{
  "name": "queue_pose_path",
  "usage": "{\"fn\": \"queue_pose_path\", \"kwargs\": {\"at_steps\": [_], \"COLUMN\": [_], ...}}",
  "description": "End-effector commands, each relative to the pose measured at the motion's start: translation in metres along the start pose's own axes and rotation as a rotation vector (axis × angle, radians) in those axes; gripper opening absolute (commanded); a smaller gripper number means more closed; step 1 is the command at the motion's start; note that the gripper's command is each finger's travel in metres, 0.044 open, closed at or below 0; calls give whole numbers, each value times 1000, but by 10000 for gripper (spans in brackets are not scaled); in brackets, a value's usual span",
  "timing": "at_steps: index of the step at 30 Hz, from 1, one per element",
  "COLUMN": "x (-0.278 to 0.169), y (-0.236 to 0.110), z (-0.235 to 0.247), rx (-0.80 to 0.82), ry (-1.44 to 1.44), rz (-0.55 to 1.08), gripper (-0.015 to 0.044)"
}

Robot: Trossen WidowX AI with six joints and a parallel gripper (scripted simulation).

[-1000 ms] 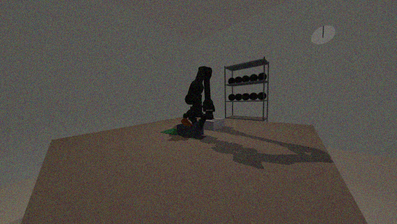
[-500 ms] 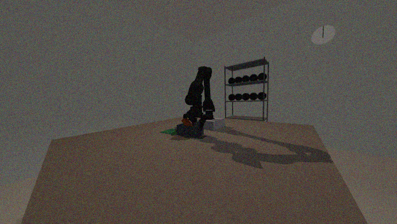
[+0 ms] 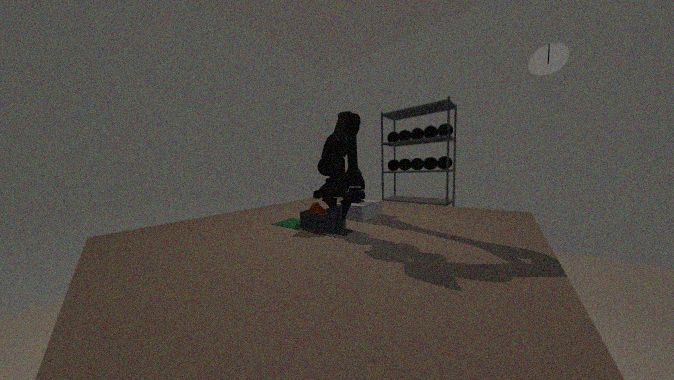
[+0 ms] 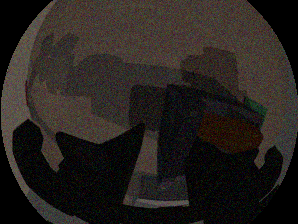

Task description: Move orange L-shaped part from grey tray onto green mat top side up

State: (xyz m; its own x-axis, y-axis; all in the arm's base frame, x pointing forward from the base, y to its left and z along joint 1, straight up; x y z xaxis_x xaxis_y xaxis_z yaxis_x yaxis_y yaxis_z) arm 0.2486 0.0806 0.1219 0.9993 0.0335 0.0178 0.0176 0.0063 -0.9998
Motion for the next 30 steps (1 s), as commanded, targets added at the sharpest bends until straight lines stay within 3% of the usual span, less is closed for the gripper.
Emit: {"fn": "queue_pose_path", "kwargs": {"at_steps": [1,9,30], "x": [1,0,1], "y": [-10,-96,-100], "z": [0,-10,-10], "rx": [-4,-5,3], "ry": [6,6,9], "rz": [-6,-6,-25], "gripper": [180,180,180]}}
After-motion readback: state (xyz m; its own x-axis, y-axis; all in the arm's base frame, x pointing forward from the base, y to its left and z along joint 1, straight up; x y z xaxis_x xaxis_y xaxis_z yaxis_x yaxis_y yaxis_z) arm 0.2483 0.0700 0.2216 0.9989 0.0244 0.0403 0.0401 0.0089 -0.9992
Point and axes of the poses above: the point midway between the two fingers, 35 mm back from their tips, its own y axis out along the fingers, its own z axis across the jaws, x = y × z, the point moved 10 cm from there along -y, back along the fingers, and after that the axes turned 1 degree about y, right-handed, at the moved point
